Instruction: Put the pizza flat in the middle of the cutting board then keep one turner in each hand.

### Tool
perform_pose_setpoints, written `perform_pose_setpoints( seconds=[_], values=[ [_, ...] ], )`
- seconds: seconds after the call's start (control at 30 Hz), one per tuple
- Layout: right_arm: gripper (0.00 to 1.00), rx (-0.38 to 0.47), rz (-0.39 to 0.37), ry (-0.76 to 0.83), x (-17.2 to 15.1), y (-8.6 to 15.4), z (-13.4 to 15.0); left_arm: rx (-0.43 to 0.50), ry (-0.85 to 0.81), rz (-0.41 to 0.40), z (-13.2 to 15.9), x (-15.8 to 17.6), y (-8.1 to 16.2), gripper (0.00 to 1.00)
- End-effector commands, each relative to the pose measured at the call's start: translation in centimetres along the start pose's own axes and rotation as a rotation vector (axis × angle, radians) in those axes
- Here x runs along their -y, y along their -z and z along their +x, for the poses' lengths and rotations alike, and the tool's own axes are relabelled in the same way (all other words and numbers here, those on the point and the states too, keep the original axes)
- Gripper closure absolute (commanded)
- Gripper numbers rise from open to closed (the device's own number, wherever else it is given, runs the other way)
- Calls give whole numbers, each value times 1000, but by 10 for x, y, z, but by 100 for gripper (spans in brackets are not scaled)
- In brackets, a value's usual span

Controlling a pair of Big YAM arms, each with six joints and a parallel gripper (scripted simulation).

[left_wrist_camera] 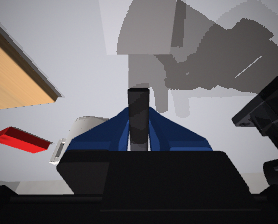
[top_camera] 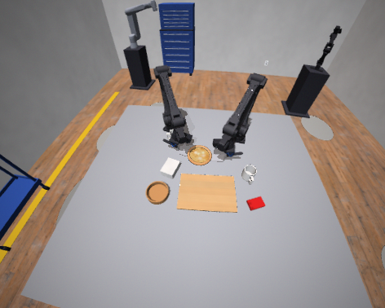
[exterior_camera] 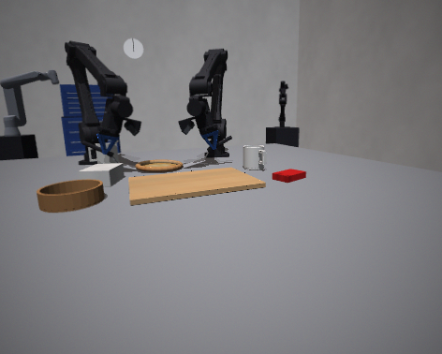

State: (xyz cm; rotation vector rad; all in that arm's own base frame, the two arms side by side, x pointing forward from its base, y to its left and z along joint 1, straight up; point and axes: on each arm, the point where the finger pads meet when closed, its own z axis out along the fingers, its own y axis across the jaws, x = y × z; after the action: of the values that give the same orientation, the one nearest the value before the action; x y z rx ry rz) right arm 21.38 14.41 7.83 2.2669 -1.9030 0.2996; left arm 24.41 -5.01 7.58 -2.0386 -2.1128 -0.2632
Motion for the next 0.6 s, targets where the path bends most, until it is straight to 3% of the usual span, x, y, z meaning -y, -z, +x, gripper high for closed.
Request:
perform_pose_setpoints(
  seconds=[0.0, 0.57],
  values=[
    [94, 29, 33, -6, 6, 9, -4, 26, 19, -35, -12, -18, 19, 94],
    [94, 29, 33, -5, 5, 9, -4, 26, 20, -37, -31, -17, 19, 94]
  ],
)
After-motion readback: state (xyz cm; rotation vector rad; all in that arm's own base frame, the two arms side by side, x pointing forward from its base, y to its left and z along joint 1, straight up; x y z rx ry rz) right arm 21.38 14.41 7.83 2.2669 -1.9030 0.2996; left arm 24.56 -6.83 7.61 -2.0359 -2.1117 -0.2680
